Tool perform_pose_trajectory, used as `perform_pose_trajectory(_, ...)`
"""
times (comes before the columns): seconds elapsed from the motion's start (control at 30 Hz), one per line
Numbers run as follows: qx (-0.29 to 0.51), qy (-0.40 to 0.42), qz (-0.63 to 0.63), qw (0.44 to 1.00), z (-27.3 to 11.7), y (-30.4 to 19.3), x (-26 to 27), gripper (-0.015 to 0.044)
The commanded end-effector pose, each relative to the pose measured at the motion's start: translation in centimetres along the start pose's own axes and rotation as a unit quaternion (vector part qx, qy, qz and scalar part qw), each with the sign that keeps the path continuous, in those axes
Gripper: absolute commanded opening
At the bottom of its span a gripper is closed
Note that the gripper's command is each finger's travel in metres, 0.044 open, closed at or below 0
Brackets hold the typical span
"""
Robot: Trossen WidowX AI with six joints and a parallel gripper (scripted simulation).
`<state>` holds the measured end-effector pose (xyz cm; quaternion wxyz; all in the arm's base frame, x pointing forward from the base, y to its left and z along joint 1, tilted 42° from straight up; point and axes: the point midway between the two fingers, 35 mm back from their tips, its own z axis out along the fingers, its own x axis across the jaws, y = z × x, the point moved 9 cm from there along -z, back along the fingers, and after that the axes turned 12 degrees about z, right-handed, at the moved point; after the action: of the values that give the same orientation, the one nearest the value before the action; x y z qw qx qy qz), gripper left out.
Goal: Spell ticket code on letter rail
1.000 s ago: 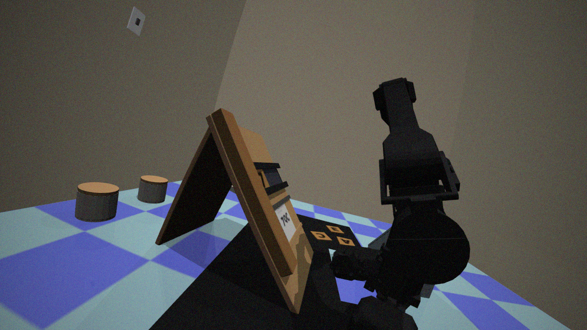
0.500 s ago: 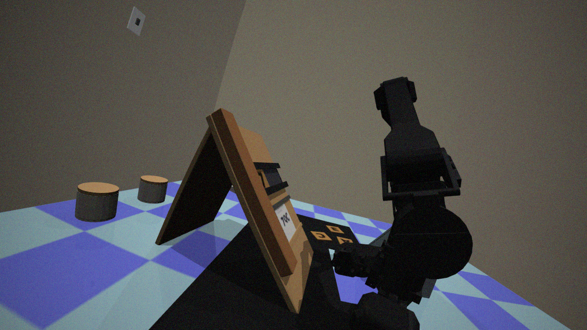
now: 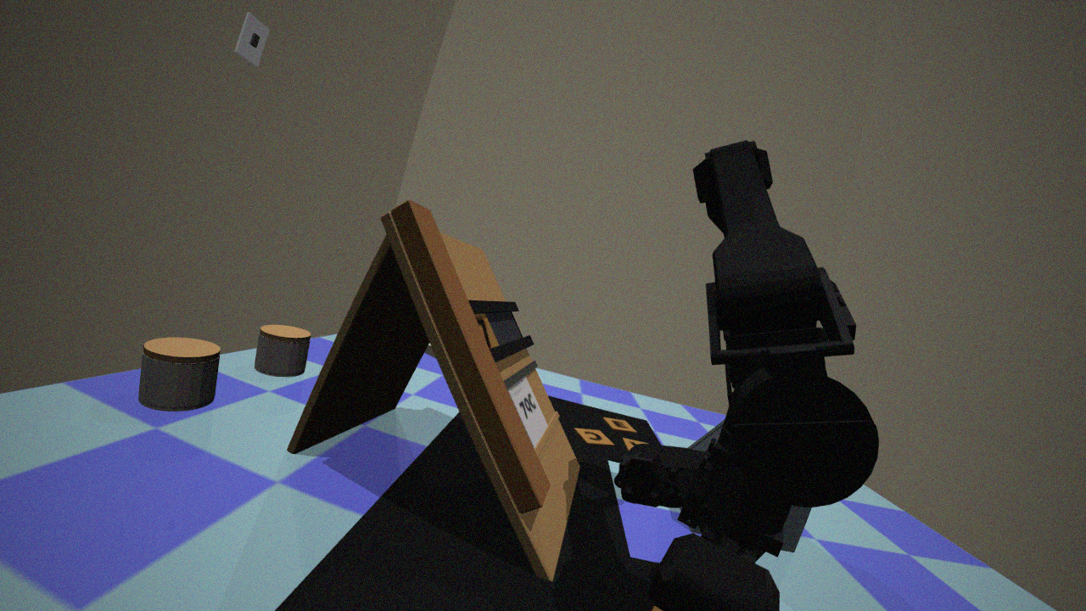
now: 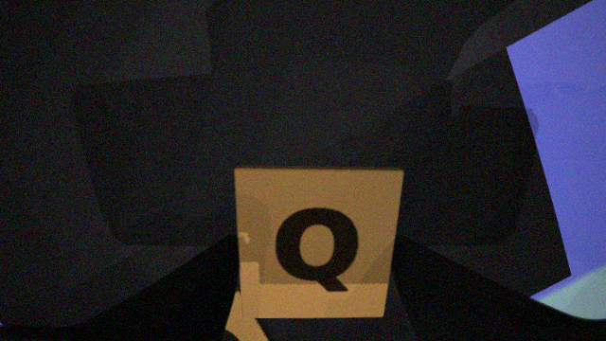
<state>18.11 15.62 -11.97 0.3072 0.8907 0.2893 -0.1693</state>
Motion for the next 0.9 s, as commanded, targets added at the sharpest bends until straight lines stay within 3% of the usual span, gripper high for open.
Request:
perform_pose_trajectory(0.0,0.002,0.002,0.003,1.000,-0.3,0.0,0.0,0.0000)
perform_pose_trajectory(0.6,0.000,0.000,0.000,1.000,-0.5,0.1,-0.1,0.0000)
perform_pose_trajectory(0.87,0.013,0.037,-0.029,0.999,-2.4,1.9,0.3,0.0000)
